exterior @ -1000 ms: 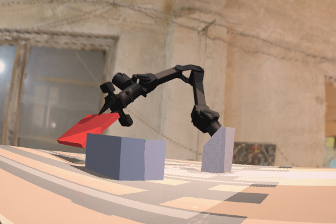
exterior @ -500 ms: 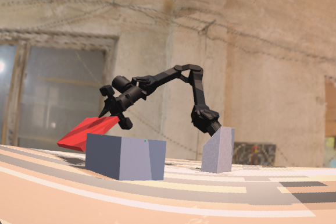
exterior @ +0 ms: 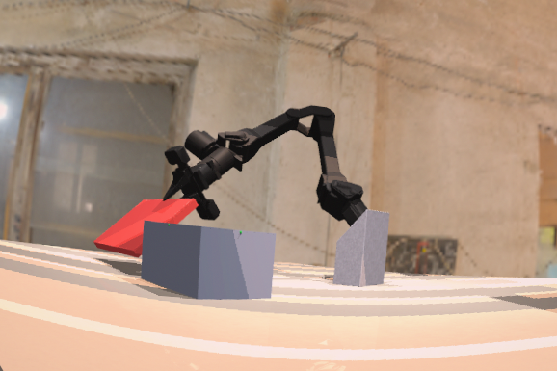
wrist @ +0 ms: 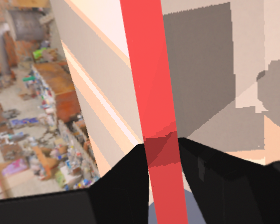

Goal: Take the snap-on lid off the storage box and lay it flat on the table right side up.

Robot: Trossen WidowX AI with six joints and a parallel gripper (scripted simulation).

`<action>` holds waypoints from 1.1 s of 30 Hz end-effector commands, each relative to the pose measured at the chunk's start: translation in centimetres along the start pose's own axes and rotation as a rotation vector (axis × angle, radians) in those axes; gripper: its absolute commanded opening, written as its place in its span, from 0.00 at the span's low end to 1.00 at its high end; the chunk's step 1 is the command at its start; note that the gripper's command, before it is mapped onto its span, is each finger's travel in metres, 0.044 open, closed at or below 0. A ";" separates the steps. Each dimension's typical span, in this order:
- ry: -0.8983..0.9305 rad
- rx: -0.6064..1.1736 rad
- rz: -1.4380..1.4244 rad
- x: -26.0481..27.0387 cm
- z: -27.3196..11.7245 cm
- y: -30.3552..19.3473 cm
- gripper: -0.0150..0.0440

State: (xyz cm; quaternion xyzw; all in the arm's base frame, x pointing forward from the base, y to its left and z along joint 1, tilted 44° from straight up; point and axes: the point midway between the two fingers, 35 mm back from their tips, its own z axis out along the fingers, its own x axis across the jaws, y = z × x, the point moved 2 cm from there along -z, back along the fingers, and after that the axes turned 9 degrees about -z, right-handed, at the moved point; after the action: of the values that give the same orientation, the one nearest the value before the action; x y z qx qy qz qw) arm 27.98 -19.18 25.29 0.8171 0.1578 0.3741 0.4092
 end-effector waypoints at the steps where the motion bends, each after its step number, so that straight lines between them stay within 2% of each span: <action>1: 0.010 0.006 -0.004 -0.1 0.2 -0.2 0.25; 33: 0.010 0.005 -0.006 -2.0 1.9 -0.5 0.25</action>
State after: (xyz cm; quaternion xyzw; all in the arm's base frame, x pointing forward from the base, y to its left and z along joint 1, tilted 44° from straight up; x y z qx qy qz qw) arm 27.92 -21.03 23.40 0.8171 0.1582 0.3736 0.4096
